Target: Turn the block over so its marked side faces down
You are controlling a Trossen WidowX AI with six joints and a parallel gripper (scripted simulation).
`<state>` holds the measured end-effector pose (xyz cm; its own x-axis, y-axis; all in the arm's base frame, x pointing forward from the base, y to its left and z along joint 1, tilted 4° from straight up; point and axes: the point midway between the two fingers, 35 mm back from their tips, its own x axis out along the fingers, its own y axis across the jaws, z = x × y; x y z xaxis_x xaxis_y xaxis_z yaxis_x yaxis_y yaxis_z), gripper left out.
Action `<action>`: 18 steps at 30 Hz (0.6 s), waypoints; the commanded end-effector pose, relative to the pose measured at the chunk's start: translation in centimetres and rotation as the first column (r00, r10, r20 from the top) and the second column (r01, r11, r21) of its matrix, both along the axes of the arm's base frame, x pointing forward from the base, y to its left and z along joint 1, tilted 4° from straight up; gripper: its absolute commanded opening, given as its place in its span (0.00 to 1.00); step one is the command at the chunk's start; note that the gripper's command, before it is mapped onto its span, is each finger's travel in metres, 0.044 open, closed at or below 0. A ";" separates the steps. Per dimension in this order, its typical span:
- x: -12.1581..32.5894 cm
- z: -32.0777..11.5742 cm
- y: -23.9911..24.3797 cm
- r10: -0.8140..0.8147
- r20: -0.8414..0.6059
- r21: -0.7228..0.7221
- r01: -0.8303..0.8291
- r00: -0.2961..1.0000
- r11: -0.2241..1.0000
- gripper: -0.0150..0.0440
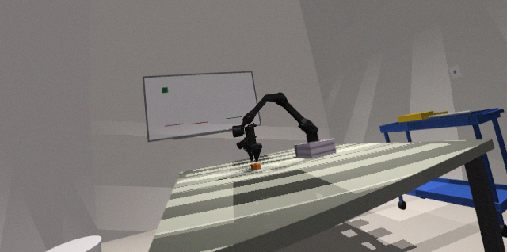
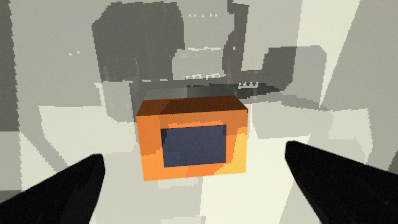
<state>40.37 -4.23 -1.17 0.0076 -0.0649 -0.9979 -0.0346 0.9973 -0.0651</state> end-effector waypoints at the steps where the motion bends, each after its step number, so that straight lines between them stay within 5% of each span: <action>1: -0.2 -1.0 0.0 0.004 -0.012 0.003 -0.004 1.000 1.000 1.00; 18: -0.3 -3.3 -0.1 0.004 -0.012 0.003 -0.004 1.000 1.000 0.96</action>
